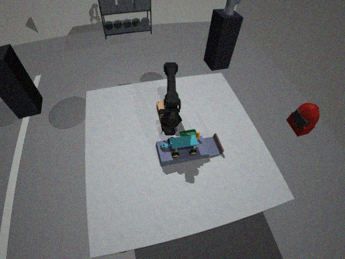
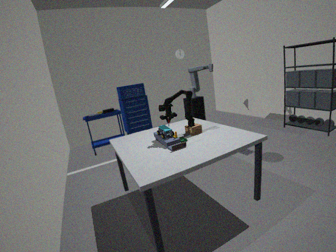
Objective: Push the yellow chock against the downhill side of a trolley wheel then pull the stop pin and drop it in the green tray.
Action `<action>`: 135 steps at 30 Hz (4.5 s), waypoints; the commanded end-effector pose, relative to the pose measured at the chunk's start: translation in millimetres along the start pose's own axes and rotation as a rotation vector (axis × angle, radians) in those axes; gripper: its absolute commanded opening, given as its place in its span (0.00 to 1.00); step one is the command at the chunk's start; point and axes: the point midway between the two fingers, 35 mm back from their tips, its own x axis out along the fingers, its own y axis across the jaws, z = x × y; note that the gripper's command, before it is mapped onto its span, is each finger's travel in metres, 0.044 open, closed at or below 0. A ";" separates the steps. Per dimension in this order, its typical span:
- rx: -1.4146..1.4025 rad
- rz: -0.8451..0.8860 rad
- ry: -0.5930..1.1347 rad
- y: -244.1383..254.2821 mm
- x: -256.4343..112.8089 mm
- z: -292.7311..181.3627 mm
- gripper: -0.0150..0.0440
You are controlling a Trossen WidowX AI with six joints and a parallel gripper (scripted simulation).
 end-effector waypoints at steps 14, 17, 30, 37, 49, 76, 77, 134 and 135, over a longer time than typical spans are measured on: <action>0.002 -0.004 0.000 -0.8 -9.2 65.8 0.25; 0.002 -0.004 -0.001 -0.9 -11.3 77.2 0.25; 0.002 -0.004 -0.006 0.1 -19.1 125.0 0.25; 0.002 -0.003 -0.009 0.9 -22.6 149.8 0.25; 0.002 -0.003 -0.013 3.0 -27.8 196.4 0.25; -0.579 -0.058 -0.118 4.8 -27.3 200.3 0.25; -0.609 -0.061 -0.123 4.8 -27.3 200.1 0.25; -1.532 -0.198 -0.208 28.1 -1.4 200.7 0.25; -1.533 -0.180 -0.192 28.1 1.3 201.0 0.25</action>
